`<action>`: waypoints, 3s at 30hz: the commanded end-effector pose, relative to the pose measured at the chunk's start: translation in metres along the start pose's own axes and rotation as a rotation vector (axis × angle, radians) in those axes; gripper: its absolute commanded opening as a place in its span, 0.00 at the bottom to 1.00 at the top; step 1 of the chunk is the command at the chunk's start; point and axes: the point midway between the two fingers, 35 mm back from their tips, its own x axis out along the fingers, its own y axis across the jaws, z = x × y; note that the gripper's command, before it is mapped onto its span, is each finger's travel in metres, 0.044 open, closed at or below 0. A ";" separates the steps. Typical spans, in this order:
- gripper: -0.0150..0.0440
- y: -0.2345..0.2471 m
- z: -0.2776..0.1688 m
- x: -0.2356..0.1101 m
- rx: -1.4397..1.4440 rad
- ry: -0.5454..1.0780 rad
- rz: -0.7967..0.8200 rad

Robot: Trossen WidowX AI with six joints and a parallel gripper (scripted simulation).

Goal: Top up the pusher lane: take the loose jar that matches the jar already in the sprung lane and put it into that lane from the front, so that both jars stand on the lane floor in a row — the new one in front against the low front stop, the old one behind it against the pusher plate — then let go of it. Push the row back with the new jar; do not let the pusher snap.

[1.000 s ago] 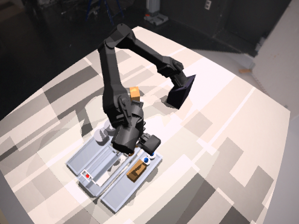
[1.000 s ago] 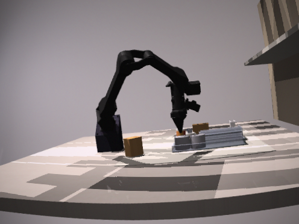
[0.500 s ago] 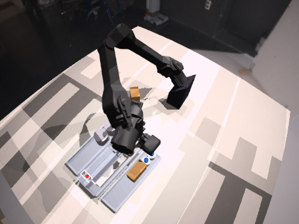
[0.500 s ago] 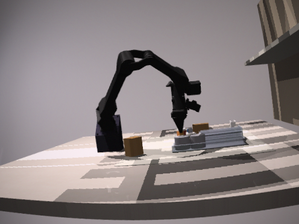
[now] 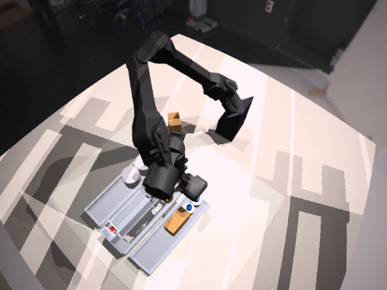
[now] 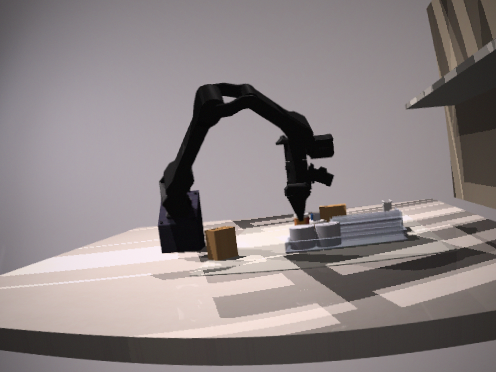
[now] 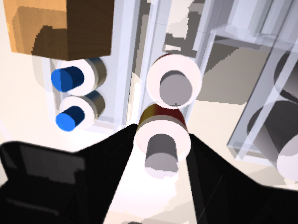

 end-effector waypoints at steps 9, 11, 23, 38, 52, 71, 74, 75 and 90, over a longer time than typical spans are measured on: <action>0.25 -0.003 0.004 0.007 0.013 -0.011 -0.007; 0.25 -0.003 0.004 0.007 0.013 -0.011 -0.007; 0.25 -0.003 0.003 0.011 0.013 -0.011 -0.007; 0.25 -0.003 0.002 0.017 0.013 -0.011 -0.008; 0.25 -0.003 0.001 0.021 0.013 -0.011 -0.008; 0.25 -0.003 0.001 0.022 0.013 -0.011 -0.008; 0.25 -0.003 0.001 0.022 0.013 -0.011 -0.008; 0.25 -0.003 0.001 0.022 0.013 -0.011 -0.008; 0.25 -0.003 0.001 0.023 0.013 -0.011 -0.008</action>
